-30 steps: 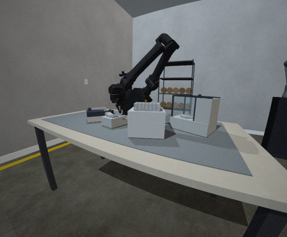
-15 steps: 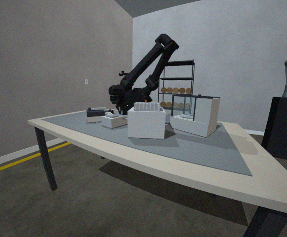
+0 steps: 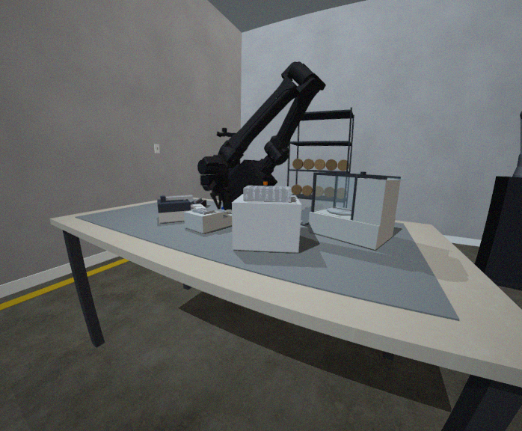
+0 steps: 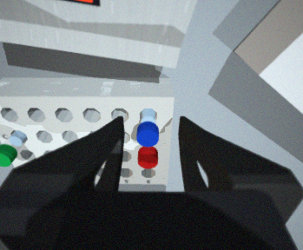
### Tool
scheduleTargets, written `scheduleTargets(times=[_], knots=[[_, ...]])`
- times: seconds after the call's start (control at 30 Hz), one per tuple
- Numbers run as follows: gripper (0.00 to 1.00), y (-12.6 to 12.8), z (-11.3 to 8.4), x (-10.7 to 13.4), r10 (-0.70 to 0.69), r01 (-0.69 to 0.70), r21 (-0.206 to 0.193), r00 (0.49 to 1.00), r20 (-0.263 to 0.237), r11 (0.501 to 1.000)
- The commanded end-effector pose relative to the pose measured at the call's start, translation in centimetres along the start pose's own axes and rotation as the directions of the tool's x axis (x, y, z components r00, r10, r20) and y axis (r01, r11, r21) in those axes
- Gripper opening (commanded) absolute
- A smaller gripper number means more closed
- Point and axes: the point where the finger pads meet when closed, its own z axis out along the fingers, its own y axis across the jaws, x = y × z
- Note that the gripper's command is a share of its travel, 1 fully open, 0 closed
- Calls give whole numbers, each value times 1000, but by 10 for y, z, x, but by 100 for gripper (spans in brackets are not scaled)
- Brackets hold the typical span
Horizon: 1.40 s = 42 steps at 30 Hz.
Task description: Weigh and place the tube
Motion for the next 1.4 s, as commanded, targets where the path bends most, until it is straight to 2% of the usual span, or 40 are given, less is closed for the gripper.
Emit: scheduleTargets(times=[0.0,1.33,1.37], knots=[[36,-1,-1,-5,-1,1,2,1000,13,1000],[36,-1,-1,-5,-1,1,2,1000,13,1000],[9,-1,-1,-5,-1,1,2,1000,13,1000]])
